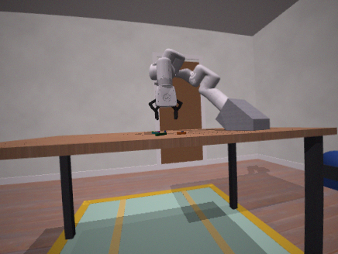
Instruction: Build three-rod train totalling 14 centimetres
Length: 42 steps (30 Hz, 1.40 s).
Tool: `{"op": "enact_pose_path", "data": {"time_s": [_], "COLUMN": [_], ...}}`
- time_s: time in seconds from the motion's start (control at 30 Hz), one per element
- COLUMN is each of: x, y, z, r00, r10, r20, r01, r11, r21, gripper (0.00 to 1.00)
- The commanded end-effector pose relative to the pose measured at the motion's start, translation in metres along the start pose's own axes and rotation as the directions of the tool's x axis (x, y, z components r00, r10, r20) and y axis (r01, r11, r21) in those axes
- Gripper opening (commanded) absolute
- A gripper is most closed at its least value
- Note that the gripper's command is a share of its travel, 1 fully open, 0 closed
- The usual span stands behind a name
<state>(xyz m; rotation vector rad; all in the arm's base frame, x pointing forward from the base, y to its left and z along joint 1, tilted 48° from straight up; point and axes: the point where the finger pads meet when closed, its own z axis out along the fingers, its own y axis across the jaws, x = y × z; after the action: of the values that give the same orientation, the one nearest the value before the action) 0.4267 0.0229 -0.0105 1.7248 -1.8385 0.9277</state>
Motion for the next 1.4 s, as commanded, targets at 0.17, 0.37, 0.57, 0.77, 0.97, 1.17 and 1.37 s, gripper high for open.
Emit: {"op": "enact_pose_path", "data": {"time_s": [0.17, 0.37, 0.57, 0.77, 0.97, 1.17, 1.37], "x": [-0.006, -0.009, -0.012, -0.013, -0.014, -0.014, -0.014], "y": [-0.006, -0.009, -0.013, -0.014, -0.015, -0.015, -0.015], "z": [-0.001, -0.001, -0.001, -0.001, -0.001, -0.001, -0.001], "r00": [0.949, 0.878, 0.768, 0.706, 0.685, 0.685, 0.685], "r10": [0.315, 0.478, 0.641, 0.708, 0.728, 0.728, 0.728], "r20": [0.000, 0.002, 0.005, 0.005, 0.006, 0.006, 0.006], "r01": [-0.315, -0.478, -0.641, -0.708, -0.728, -0.728, -0.728], "r11": [0.949, 0.878, 0.768, 0.706, 0.685, 0.685, 0.685], "r21": [0.011, 0.011, 0.010, 0.010, 0.009, 0.009, 0.009], "gripper": [1.00, 1.00, 1.00, 1.00, 1.00, 1.00, 1.00]}}
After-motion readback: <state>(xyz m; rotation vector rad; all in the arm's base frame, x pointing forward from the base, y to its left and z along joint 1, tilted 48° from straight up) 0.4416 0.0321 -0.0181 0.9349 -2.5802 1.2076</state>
